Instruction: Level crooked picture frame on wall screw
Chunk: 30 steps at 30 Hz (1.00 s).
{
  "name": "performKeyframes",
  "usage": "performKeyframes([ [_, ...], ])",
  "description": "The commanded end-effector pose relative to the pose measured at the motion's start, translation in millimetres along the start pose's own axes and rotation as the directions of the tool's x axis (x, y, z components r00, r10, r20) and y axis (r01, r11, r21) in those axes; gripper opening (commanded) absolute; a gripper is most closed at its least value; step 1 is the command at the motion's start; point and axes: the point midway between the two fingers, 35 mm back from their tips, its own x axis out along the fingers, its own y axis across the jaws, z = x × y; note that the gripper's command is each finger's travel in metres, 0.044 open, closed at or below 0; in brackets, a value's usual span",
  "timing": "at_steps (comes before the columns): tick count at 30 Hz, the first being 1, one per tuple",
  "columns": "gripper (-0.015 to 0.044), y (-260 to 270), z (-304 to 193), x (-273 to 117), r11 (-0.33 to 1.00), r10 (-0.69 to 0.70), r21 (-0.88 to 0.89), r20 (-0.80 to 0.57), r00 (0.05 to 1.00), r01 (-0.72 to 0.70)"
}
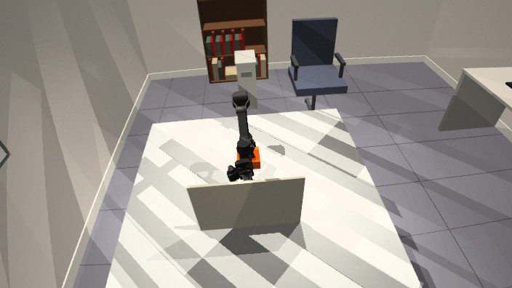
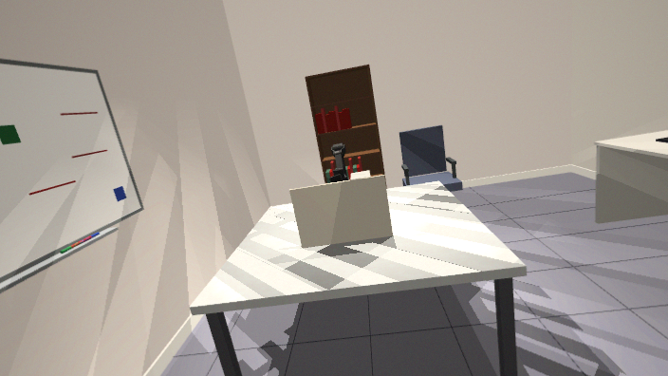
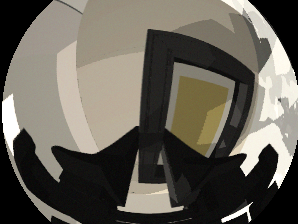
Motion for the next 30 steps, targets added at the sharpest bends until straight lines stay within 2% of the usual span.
performKeyframes([
  [1,0.0000,4.0,-2.2,0.3,1.000,0.013,-0.005,0.002,1.000,-0.013],
  [30,0.0000,2.2,-2.8,0.4,1.000,0.013,-0.005,0.002,1.000,-0.013],
])
